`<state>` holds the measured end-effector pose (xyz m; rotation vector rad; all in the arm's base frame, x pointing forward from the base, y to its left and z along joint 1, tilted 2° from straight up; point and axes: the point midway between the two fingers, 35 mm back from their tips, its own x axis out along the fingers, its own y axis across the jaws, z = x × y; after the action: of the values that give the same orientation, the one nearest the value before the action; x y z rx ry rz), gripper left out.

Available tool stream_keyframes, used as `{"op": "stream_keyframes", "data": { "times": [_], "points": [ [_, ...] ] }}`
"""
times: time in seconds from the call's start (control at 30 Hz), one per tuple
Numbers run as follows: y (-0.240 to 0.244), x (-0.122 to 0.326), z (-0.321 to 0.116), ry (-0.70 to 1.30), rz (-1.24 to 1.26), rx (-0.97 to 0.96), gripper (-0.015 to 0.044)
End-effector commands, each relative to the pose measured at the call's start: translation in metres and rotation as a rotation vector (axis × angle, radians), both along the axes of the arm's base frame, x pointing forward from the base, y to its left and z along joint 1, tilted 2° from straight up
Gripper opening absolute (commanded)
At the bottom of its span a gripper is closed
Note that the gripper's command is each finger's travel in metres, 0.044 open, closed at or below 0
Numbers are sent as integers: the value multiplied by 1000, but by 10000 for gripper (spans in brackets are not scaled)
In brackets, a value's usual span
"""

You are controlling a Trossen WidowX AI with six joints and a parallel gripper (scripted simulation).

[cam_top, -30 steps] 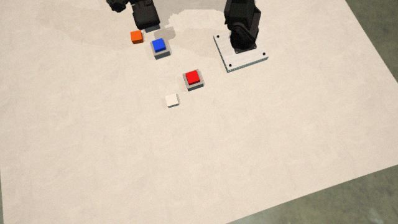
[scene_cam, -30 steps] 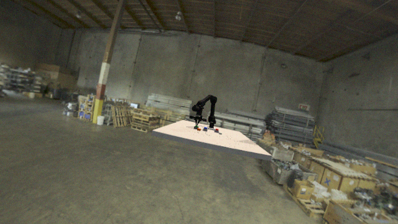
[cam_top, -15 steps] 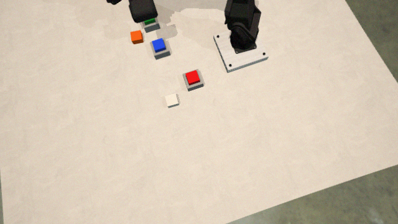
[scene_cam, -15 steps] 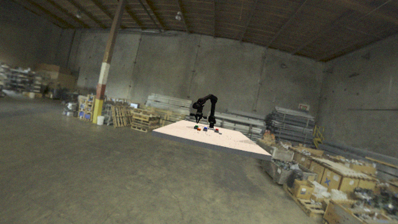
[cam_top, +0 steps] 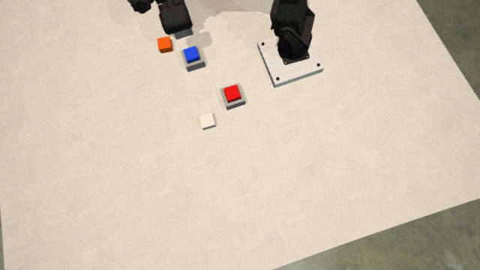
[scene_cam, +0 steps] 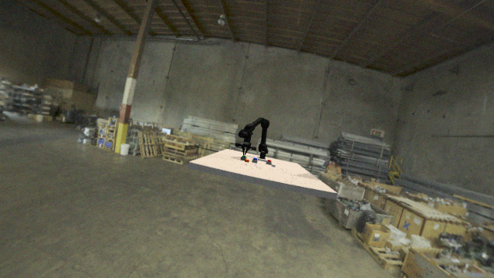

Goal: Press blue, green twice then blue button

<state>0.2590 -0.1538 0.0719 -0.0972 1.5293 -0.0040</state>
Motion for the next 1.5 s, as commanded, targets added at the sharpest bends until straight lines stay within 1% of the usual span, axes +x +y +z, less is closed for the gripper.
{"op": "stream_keyframes", "data": {
  "times": [0.0,0.7,0.83,0.97,1.03,1.13,1.2,1.37,1.47],
  "points": [
    [1,-1,-7,4,5,6,20],
    [1,-1,-7,4,5,6,20],
    [2,-2,24,4,5,6,20],
    [3,-2,26,4,5,6,20],
    [3,-2,34,4,5,6,20],
    [4,-2,70,3,4,6,20],
    [6,-4,86,3,5,6,20],
    [9,-4,88,4,5,7,20],
    [44,-3,86,3,5,11,20]
  ]
}}
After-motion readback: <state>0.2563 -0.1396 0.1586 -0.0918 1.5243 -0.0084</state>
